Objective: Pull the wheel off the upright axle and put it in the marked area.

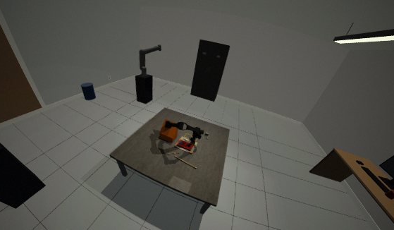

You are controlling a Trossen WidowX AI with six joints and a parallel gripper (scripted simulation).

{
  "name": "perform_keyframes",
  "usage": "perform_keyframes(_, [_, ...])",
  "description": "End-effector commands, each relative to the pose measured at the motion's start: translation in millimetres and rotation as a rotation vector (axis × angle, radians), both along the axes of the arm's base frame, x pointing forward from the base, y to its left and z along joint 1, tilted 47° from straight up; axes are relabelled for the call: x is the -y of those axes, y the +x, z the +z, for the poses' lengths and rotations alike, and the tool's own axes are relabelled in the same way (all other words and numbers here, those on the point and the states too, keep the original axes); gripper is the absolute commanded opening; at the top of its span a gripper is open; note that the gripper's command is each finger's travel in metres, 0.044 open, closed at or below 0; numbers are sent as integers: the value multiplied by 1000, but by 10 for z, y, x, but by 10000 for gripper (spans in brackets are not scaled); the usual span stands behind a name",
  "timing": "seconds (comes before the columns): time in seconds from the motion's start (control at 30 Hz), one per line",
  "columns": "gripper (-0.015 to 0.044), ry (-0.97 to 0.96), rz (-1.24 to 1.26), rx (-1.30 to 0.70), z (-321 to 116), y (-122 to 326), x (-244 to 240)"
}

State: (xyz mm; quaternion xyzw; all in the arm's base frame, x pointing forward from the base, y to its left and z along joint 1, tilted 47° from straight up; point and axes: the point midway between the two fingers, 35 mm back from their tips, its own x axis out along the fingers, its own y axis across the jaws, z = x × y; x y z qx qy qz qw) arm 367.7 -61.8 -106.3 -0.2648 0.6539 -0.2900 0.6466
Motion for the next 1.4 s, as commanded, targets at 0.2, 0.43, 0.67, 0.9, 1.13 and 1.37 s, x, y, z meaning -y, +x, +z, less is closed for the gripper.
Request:
perform_keyframes(0.2, [0, 1, 12, 1, 72, 11, -91])
perform_keyframes(0.43, [0, 1, 12, 0, 87, 11, -108])
perform_keyframes(0.67, [0, 1, 12, -1, 103, 12, -125])
perform_keyframes(0.9, [0, 1, 12, -1, 119, 12, -141])
perform_keyframes(1.13, [0, 0, 12, -2, 135, 12, -158])
perform_keyframes(1.37, [0, 0, 13, -2, 151, 12, -175])
